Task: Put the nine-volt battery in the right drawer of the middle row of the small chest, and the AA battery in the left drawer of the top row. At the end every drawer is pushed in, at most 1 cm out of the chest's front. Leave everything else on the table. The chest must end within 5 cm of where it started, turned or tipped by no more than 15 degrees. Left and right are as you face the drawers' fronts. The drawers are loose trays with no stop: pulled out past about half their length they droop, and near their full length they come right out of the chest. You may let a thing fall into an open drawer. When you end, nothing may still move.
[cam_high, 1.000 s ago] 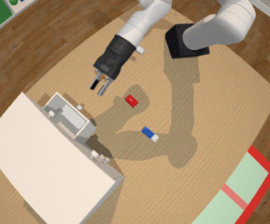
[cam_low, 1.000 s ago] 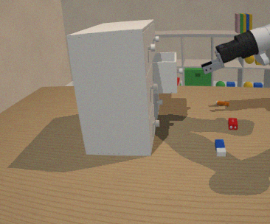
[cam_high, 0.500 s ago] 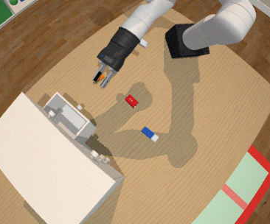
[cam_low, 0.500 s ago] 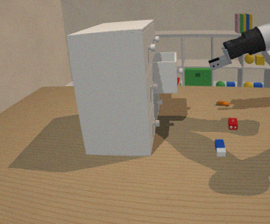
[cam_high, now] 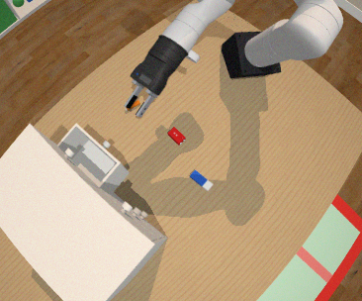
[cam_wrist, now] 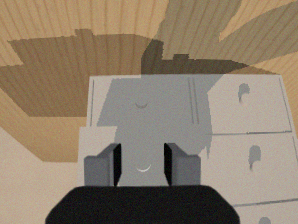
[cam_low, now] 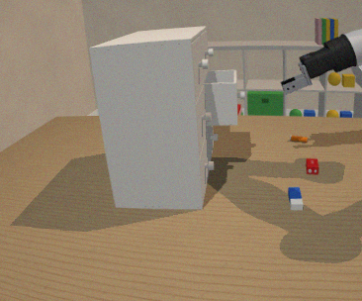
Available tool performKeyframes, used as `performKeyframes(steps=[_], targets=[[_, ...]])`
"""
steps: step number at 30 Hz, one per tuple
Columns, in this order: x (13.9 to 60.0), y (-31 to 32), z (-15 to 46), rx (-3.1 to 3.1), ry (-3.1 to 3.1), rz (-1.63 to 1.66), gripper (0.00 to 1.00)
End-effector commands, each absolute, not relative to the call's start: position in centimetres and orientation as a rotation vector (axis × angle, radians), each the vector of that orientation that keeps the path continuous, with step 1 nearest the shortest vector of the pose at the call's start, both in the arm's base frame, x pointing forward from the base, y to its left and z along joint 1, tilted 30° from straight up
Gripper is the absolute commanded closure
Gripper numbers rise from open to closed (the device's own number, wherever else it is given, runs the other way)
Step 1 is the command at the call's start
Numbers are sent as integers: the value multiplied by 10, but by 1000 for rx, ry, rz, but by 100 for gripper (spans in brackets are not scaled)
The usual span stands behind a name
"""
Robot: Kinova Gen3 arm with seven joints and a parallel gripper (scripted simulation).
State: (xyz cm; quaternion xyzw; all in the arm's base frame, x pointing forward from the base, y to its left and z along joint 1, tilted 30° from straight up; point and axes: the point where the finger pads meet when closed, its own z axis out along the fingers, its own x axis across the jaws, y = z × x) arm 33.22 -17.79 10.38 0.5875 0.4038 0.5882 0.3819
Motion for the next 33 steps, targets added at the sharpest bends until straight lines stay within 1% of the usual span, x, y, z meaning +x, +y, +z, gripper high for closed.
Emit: performKeyframes(steps=[1, 33], targets=[[331, -180, 108, 1498, 1052, 1488, 33], [301, -187, 126, 1751, 1385, 1338, 33]])
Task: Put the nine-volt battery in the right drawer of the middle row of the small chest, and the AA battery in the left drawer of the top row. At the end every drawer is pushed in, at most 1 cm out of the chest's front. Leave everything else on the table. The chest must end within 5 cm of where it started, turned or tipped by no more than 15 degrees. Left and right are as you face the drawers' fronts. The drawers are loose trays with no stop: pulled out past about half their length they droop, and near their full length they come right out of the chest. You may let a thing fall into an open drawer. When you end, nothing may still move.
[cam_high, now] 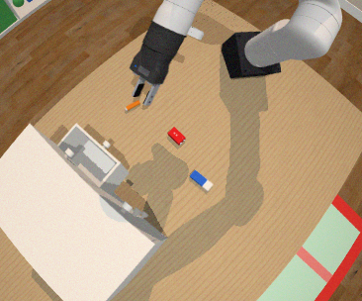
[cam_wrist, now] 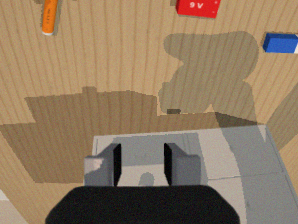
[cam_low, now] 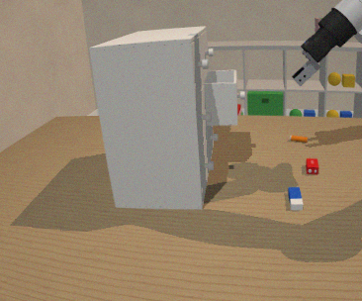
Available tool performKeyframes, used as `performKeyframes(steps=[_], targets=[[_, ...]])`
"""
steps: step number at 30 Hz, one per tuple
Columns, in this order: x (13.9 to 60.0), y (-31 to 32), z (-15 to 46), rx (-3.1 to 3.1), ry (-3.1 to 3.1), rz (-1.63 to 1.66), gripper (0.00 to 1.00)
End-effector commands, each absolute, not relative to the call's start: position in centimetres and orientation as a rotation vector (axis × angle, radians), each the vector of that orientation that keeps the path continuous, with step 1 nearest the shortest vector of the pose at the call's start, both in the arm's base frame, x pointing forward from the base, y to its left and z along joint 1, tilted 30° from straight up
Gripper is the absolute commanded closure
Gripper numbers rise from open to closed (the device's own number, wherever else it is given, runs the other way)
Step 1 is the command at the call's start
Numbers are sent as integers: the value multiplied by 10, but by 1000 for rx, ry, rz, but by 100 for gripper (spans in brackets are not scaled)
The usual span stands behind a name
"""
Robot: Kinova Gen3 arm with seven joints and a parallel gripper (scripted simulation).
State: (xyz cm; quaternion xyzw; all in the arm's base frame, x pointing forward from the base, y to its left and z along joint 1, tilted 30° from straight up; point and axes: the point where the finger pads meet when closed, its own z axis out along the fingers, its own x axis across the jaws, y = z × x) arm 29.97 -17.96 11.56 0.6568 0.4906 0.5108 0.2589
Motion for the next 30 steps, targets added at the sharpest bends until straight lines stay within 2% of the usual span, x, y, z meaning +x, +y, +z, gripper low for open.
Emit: performKeyframes(steps=[1, 30], targets=[[300, -187, 126, 1760, 1399, 1334, 33], [266, -197, 147, 2007, 1757, 1105, 33]])
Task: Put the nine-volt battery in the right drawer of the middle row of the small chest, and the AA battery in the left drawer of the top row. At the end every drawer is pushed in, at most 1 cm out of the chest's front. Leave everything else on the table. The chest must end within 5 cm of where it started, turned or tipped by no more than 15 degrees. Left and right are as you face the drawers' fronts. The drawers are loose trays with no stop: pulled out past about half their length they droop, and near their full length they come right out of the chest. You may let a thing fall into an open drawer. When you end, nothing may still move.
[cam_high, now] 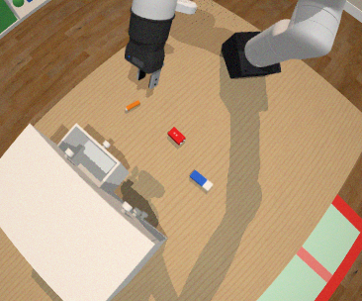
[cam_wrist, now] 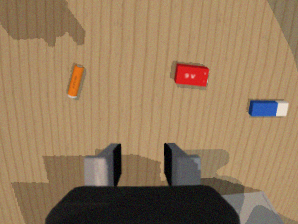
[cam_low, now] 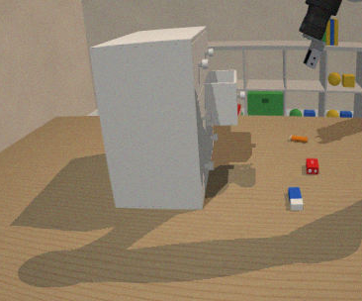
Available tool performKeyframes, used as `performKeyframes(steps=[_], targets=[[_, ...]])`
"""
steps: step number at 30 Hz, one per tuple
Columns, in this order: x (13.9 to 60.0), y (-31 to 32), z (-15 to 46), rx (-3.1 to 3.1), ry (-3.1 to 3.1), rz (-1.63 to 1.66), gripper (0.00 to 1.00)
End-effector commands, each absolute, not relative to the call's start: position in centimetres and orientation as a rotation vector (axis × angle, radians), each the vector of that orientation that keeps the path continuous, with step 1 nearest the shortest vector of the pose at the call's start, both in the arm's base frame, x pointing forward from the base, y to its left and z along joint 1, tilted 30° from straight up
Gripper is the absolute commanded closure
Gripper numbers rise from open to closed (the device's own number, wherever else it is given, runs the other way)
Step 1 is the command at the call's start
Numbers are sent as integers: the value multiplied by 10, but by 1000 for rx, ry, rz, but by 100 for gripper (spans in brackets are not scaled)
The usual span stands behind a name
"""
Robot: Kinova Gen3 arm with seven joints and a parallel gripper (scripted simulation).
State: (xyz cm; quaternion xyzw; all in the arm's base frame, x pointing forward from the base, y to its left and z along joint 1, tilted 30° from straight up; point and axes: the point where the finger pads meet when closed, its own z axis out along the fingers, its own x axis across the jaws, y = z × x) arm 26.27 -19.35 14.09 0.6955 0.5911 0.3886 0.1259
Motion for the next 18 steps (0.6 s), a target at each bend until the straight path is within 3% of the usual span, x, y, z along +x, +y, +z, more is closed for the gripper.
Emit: performKeyframes(steps=[1, 18], targets=[[265, -197, 148, 2015, 1772, 1096, 33], [246, -202, 160, 2137, 1967, 935, 33]])
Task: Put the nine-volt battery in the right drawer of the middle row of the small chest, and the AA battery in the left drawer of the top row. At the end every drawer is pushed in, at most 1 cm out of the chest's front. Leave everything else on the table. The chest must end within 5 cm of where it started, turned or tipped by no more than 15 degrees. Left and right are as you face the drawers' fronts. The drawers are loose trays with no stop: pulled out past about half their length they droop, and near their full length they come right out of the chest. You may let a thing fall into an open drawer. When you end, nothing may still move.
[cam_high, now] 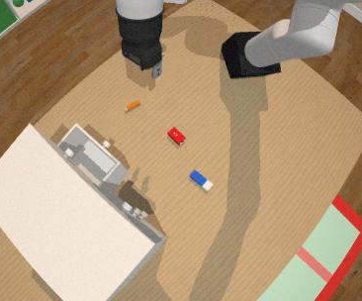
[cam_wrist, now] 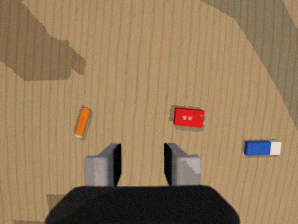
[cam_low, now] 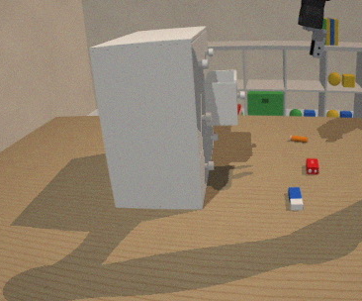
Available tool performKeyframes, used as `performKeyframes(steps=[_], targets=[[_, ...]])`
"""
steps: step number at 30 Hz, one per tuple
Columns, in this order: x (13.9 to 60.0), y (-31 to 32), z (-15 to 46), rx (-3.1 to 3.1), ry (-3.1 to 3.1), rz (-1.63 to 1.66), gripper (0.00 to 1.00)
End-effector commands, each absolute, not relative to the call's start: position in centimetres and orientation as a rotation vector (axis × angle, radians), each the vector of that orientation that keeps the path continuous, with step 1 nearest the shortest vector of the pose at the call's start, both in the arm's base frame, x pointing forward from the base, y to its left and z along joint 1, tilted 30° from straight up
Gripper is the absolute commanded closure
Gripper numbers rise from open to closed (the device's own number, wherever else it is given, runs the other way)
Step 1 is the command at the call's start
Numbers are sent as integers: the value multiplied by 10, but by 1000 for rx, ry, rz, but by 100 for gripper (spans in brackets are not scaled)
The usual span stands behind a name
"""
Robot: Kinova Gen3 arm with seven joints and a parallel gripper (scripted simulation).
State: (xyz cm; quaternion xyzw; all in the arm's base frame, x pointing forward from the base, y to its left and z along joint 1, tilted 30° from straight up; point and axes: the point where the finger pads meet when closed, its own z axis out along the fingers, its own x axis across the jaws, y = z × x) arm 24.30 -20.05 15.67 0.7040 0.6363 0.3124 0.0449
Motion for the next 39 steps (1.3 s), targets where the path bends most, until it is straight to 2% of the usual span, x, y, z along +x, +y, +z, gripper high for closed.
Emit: performKeyframes(steps=[1, 39], targets=[[245, -203, 161, 2144, 1977, 924, 33], [234, -206, 169, 2213, 2098, 811, 33]])
